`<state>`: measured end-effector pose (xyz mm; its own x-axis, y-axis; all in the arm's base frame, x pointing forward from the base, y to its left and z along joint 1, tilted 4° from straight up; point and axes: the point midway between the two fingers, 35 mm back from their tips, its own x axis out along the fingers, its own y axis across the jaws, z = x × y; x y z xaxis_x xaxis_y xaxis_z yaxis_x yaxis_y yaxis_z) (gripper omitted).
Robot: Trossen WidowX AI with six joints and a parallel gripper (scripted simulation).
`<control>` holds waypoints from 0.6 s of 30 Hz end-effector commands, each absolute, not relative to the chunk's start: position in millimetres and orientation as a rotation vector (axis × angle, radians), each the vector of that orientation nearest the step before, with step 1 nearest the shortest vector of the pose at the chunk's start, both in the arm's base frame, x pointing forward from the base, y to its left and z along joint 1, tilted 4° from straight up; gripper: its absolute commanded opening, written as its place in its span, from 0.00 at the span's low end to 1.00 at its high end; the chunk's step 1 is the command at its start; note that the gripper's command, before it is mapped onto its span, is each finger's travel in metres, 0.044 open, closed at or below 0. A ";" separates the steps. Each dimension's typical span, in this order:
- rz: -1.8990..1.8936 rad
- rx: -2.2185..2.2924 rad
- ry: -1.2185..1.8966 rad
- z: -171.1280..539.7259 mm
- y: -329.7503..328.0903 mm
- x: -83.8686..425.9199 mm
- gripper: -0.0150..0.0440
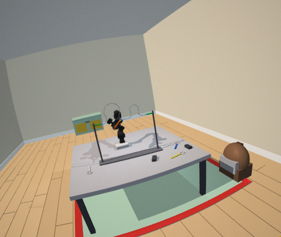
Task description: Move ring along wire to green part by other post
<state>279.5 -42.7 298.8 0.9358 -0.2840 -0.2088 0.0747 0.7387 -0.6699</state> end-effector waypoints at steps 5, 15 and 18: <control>-0.147 -0.521 0.340 282.3 -17.8 276.4 0.00; -0.081 -0.311 0.373 269.4 14.9 273.4 0.00; -0.065 -0.258 0.381 267.4 23.9 272.4 0.00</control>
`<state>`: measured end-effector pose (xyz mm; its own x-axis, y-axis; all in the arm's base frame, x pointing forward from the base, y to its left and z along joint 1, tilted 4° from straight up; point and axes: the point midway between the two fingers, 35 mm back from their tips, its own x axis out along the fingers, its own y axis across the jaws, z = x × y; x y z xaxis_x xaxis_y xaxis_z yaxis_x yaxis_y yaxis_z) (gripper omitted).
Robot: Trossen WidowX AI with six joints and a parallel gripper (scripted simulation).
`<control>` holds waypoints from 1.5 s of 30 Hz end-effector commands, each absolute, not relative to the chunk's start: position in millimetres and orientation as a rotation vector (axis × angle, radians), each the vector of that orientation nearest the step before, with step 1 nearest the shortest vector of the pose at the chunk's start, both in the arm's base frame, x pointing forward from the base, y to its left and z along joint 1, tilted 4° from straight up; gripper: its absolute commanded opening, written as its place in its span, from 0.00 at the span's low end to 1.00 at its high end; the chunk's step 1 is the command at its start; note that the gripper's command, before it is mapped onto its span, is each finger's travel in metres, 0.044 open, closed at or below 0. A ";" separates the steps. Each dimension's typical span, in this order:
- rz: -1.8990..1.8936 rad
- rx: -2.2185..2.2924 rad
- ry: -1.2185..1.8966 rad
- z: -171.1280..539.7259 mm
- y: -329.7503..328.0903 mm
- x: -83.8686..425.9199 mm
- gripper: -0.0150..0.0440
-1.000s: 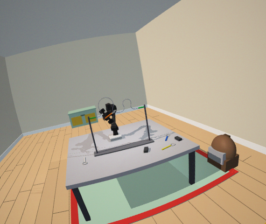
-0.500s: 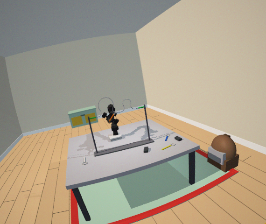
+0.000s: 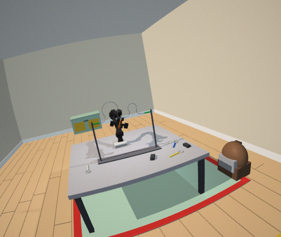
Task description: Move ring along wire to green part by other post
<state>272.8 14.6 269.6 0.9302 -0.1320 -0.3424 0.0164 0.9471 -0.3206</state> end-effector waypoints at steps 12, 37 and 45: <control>-0.017 -0.108 0.401 264.3 53.4 268.8 0.00; 0.016 -0.004 0.413 264.4 90.2 264.0 0.00; 0.035 0.059 0.419 265.2 105.6 262.0 0.00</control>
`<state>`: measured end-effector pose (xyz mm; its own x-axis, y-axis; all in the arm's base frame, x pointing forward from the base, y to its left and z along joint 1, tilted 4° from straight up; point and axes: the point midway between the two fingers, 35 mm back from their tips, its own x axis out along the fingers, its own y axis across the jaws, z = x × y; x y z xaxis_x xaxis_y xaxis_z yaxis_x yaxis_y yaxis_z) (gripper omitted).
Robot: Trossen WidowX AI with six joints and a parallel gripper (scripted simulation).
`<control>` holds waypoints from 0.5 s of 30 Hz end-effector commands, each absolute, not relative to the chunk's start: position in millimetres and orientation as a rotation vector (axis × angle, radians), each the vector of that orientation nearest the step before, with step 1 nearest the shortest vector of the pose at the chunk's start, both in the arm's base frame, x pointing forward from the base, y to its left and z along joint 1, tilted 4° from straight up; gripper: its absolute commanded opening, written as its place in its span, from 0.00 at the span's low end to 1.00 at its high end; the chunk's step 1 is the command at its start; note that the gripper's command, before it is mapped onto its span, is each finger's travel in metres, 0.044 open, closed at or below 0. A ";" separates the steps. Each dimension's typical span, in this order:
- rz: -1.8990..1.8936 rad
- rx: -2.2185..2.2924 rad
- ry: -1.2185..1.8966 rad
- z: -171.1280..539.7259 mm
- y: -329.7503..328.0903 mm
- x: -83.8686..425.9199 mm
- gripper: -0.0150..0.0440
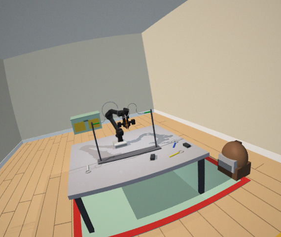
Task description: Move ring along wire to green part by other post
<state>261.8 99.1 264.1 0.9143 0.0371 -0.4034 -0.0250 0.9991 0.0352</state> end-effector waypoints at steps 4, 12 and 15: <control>0.050 0.108 0.424 266.3 115.3 260.6 0.00; 0.091 0.240 0.438 271.5 138.3 257.2 0.00; 0.109 0.301 0.444 274.9 147.8 255.6 0.00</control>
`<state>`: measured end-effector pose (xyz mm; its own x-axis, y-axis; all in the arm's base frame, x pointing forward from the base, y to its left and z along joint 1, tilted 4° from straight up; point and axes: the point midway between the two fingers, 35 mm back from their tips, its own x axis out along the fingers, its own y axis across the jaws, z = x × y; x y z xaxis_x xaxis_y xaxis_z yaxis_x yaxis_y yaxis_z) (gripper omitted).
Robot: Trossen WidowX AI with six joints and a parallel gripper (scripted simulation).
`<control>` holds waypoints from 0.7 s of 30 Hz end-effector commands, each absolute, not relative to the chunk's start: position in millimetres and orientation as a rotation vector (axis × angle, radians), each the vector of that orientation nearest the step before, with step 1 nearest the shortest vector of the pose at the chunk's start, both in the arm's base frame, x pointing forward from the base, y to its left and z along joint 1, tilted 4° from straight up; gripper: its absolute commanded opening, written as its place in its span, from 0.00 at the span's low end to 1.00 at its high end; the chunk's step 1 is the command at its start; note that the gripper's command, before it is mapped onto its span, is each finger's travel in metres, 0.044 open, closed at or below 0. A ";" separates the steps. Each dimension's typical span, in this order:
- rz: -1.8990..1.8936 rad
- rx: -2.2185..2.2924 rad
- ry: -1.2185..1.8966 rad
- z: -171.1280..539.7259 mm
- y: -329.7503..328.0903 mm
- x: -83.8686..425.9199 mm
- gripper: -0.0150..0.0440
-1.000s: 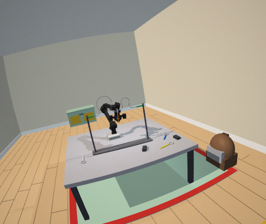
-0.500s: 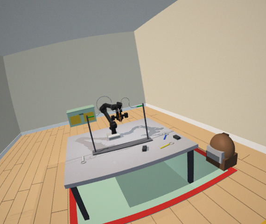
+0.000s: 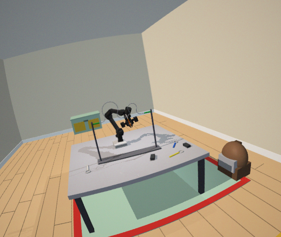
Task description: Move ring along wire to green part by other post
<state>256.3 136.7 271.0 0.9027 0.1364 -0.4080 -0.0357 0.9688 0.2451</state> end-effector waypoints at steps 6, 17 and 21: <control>0.149 0.431 0.456 284.2 167.1 252.2 0.00; 0.228 0.689 0.475 309.5 199.8 245.6 0.00; 0.257 0.785 0.481 320.9 209.9 243.2 0.00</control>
